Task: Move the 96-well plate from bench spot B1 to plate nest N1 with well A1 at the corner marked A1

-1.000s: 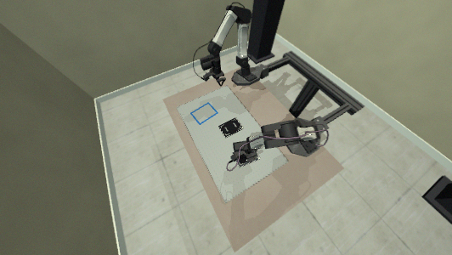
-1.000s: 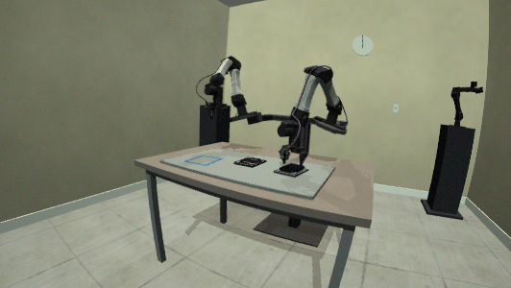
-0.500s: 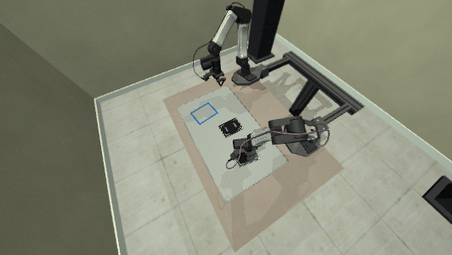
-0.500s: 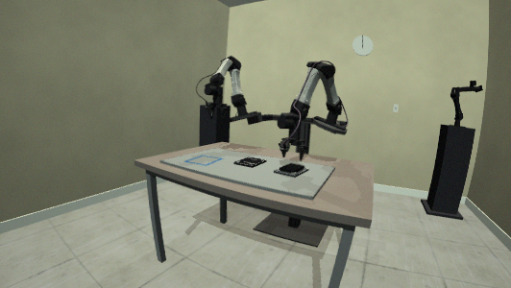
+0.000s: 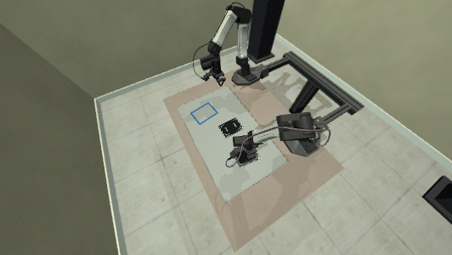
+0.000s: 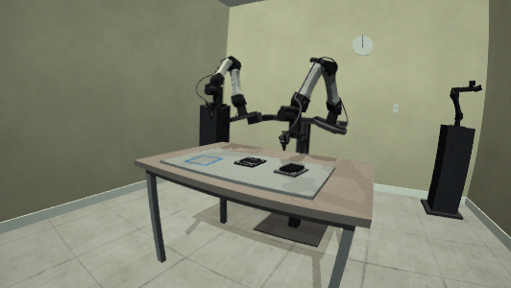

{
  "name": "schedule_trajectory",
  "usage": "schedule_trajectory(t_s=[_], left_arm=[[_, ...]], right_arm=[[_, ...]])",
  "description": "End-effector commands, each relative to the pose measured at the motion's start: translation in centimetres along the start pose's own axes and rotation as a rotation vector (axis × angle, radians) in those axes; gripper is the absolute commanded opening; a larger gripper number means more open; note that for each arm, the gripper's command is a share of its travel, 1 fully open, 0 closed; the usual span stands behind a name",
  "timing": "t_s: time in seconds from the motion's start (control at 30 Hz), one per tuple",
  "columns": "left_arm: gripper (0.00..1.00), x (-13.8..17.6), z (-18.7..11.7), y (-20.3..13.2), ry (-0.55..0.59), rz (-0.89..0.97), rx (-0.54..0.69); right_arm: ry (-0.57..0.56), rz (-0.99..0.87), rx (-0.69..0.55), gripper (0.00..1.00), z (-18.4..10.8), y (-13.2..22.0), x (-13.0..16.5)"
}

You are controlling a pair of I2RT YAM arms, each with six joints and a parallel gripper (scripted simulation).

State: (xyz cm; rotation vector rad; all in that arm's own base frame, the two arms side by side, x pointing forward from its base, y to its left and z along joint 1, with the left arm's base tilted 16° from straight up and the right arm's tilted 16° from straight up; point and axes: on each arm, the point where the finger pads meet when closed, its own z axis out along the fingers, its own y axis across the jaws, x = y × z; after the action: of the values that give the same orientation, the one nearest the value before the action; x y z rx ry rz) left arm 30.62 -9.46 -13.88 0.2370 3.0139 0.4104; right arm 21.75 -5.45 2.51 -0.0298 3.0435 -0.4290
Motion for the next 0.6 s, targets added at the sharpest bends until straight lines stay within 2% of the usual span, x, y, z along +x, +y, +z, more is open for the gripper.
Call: schedule_trajectory(t_s=[0.0,0.57], left_arm=[[1.0,0.88,-1.0,0.13,0.021,0.004,-0.003],[1.0,1.34,-0.44,0.26,0.039,0.007,-0.009]], right_arm=[[-0.04,0.006,-0.011,1.0,-0.93,-0.12,-1.2],[-0.04,0.006,-0.011,1.0,-0.93,-0.12,-1.2]])
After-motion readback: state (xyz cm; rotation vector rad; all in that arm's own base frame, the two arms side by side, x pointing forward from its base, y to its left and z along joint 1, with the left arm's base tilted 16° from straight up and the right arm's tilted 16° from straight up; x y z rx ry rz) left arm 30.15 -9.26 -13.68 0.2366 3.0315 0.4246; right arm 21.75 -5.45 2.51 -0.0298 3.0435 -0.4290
